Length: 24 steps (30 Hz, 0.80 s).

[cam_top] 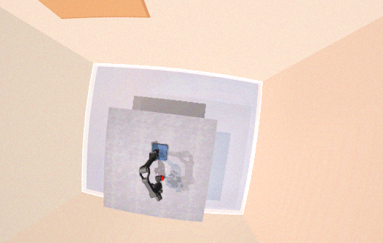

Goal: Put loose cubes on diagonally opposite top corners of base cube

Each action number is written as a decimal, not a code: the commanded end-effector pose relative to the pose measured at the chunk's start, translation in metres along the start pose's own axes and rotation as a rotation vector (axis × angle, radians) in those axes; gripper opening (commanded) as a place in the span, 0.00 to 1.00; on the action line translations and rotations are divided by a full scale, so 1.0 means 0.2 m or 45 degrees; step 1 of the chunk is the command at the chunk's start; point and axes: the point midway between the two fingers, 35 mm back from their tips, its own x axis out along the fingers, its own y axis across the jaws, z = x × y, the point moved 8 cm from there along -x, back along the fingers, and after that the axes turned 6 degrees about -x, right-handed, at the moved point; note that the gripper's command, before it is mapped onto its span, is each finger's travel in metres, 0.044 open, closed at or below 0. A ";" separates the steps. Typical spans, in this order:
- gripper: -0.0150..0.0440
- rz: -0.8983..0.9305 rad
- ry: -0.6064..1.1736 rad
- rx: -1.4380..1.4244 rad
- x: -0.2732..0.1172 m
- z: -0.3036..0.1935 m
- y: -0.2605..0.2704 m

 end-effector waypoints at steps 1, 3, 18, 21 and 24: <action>0.60 0.013 0.001 0.007 -0.04 0.00 0.01; 0.60 0.013 0.001 0.007 -0.05 0.00 0.01; 0.93 0.004 0.000 0.000 -0.08 0.00 0.00; 0.93 0.003 0.000 0.000 -0.09 0.00 0.00; 0.93 0.003 0.000 0.000 -0.10 0.00 0.00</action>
